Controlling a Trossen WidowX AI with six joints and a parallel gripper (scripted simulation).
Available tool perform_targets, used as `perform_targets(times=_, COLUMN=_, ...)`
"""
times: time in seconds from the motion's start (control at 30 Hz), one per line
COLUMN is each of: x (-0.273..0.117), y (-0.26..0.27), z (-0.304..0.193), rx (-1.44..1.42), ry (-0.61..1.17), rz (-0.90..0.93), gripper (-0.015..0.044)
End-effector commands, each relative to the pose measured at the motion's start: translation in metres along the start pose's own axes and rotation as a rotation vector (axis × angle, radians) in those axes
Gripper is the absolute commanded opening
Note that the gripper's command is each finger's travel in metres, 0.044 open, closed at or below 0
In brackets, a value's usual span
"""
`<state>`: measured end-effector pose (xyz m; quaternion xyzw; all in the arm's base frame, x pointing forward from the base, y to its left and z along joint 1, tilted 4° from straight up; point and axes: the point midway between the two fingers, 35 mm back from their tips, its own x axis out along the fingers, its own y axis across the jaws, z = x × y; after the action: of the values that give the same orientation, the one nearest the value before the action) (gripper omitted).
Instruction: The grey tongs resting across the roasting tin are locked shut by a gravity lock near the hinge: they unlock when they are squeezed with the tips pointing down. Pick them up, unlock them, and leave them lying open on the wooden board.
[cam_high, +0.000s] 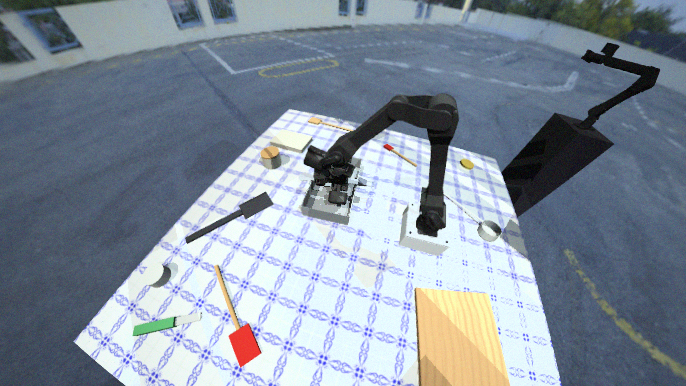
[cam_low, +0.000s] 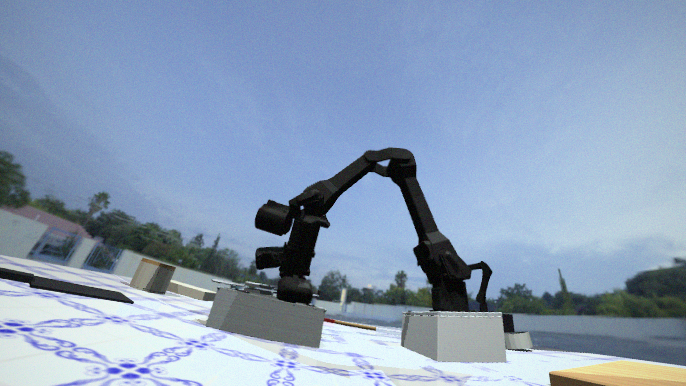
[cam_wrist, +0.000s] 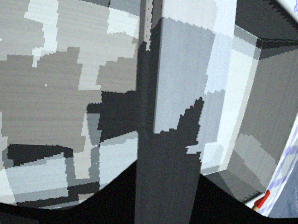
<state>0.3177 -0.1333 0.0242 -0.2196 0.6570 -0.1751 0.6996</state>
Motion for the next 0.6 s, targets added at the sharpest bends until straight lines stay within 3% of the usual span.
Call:
perform_targets(times=0.0, x=-0.034, y=-0.022, z=0.006, rx=0.018, ry=-0.031, rz=-0.01, gripper=-0.015)
perform_targets(times=0.1, x=-0.058, y=-0.035, z=0.003, rx=0.016, ry=-0.031, rz=-0.009, gripper=-0.015)
perform_targets(times=0.57, x=-0.054, y=-0.035, z=0.002, rx=0.007, ry=-0.02, rz=0.058, gripper=-0.015)
